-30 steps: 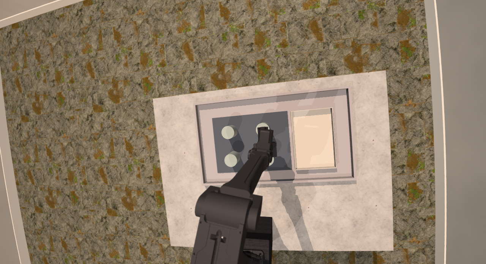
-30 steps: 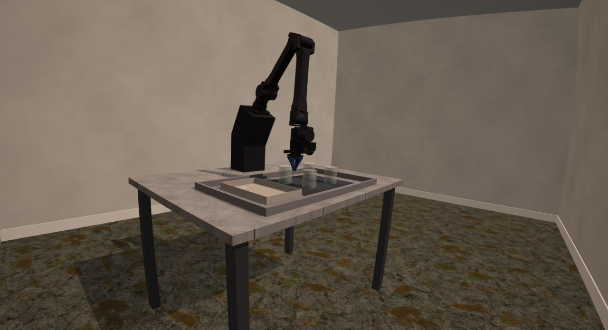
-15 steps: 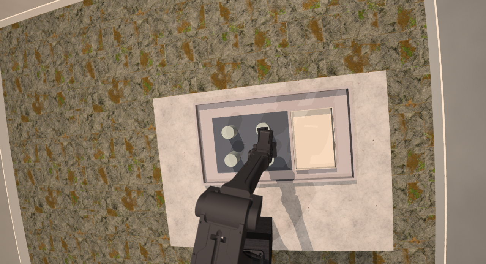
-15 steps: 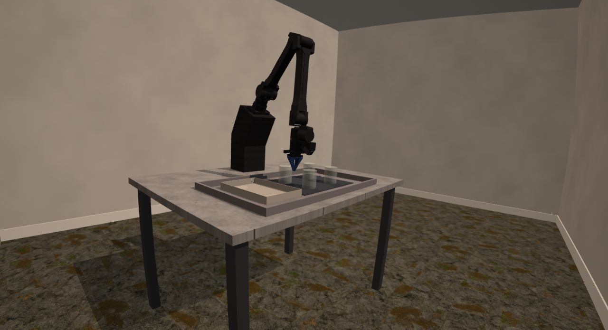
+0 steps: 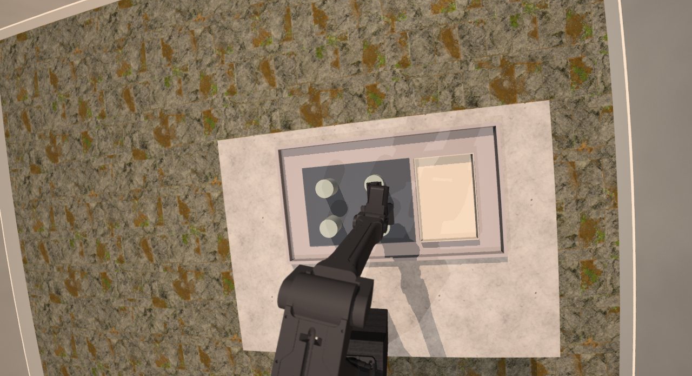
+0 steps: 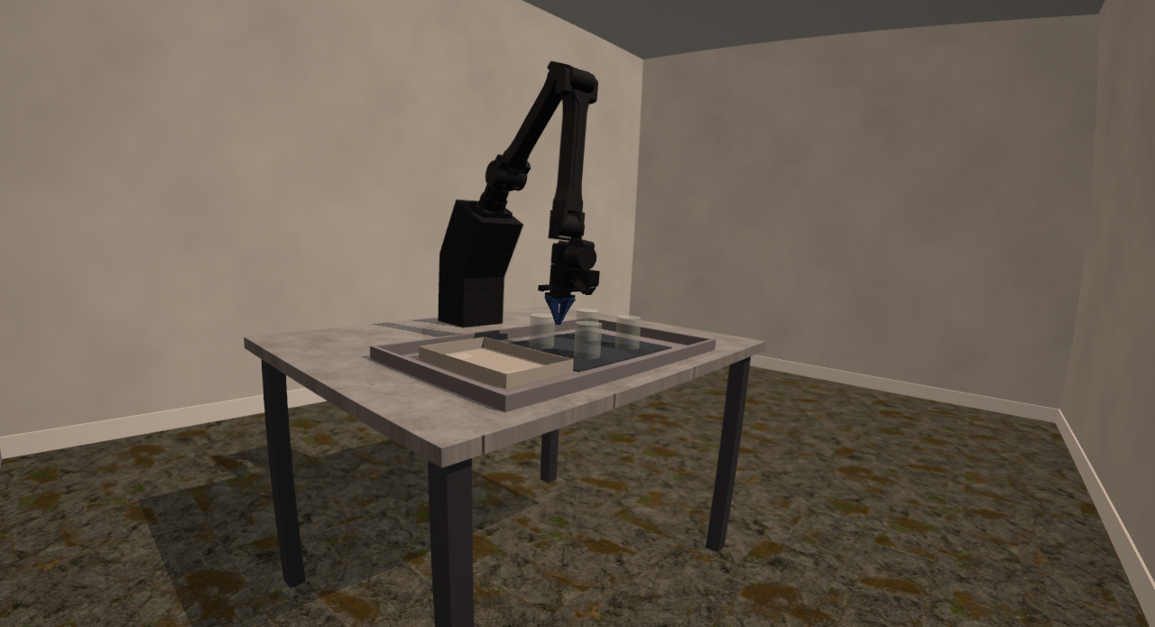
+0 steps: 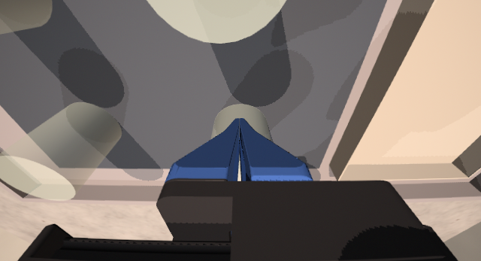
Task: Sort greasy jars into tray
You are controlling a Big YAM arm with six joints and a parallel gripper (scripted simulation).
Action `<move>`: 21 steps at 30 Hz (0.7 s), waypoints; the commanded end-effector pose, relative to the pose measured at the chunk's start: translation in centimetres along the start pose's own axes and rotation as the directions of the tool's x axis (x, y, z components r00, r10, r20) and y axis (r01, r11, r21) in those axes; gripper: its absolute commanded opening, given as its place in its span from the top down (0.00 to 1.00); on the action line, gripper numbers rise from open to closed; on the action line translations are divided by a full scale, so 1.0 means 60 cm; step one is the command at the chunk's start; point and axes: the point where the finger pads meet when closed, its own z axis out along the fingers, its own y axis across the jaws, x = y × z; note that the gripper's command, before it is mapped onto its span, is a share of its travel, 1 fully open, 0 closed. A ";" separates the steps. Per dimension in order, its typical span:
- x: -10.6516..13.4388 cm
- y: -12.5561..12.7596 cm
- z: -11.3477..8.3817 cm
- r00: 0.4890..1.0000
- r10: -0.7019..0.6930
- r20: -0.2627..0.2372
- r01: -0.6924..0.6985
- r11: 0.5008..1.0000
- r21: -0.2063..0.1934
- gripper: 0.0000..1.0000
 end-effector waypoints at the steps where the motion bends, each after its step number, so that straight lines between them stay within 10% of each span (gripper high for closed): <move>1: -0.013 0.000 -0.008 1.000 -0.012 0.029 0.012 1.000 0.002 1.00; 21: -0.009 0.000 -0.008 1.000 -0.012 0.029 0.012 1.000 0.002 1.00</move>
